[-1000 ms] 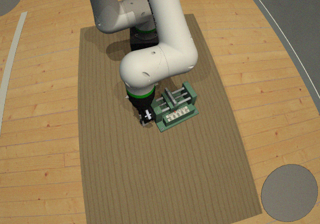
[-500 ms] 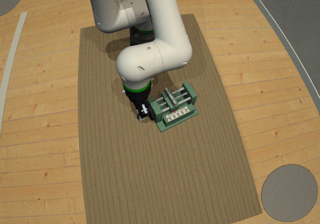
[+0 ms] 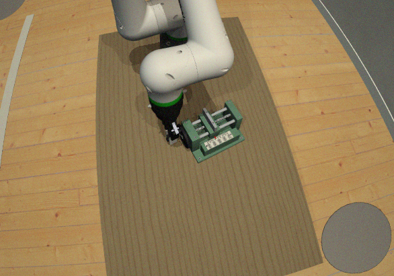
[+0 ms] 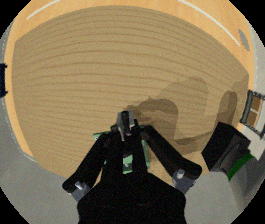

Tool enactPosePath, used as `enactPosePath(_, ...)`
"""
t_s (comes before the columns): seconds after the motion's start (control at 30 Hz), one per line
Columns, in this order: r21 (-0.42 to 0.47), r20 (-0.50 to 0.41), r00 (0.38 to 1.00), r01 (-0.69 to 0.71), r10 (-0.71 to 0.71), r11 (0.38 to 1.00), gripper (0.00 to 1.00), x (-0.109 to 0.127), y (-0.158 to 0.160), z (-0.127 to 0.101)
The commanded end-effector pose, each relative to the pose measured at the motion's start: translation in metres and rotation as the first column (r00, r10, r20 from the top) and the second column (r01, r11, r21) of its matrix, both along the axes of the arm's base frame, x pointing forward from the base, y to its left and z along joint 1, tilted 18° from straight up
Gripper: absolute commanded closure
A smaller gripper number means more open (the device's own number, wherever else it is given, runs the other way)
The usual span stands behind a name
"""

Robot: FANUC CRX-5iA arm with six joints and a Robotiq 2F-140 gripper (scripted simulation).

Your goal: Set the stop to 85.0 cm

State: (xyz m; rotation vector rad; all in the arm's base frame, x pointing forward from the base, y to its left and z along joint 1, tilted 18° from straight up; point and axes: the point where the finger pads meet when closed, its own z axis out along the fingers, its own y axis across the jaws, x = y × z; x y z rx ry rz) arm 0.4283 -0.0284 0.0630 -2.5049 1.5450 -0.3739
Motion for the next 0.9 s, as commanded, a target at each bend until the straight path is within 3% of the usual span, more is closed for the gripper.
enactPosePath(0.0,0.000,0.000,1.000,0.000,0.000,1.000,0.96,-0.003,-0.001,0.002)
enactPosePath(0.87,0.000,0.000,1.000,0.000,0.000,1.000,0.96,-0.015,-0.003,0.029)
